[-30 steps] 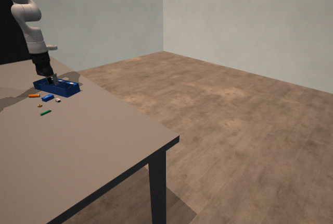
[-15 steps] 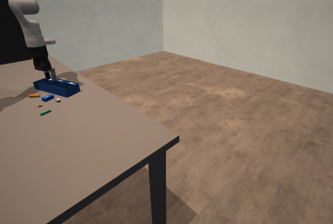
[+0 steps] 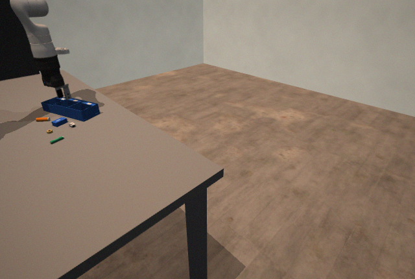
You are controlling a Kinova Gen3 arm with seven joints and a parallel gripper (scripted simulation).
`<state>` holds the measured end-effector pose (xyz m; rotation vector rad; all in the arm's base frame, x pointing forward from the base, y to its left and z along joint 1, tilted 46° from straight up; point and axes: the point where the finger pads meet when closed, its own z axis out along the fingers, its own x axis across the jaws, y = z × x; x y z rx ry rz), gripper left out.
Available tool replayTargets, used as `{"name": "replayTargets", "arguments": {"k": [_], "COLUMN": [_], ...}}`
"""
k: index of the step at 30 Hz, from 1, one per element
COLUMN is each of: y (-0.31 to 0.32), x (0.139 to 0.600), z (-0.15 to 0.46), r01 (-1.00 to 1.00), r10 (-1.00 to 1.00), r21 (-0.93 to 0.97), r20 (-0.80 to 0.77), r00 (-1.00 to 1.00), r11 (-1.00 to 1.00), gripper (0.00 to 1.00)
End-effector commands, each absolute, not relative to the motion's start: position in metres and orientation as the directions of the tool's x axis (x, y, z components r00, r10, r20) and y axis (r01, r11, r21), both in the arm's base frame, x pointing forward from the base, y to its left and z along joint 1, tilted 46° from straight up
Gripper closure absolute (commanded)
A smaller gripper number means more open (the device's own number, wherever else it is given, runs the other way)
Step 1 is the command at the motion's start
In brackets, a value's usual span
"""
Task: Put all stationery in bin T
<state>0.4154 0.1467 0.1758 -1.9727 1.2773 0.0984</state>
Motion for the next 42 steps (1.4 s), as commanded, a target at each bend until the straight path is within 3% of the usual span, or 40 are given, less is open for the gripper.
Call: {"name": "replayTargets", "arguments": {"k": [1,29,30,42], "y": [0.145,0.145,0.138,0.075], "x": [0.416,0.417,0.417,0.413], "z": [0.177,0.177,0.171,0.116], "r01": [-0.804,-0.804,-0.836,-0.944], "r10": [-0.748,-0.748,-0.758,-0.744], "r21": [-0.559,-0.559,-0.529,-0.255], "r20": [-0.443,-0.443,-0.484,-0.668], "r00": [0.495,0.495,0.438,0.015], "r11": [-0.201,-0.201,-0.145,0.209], "gripper": [0.13,0.13,0.38,0.38]}}
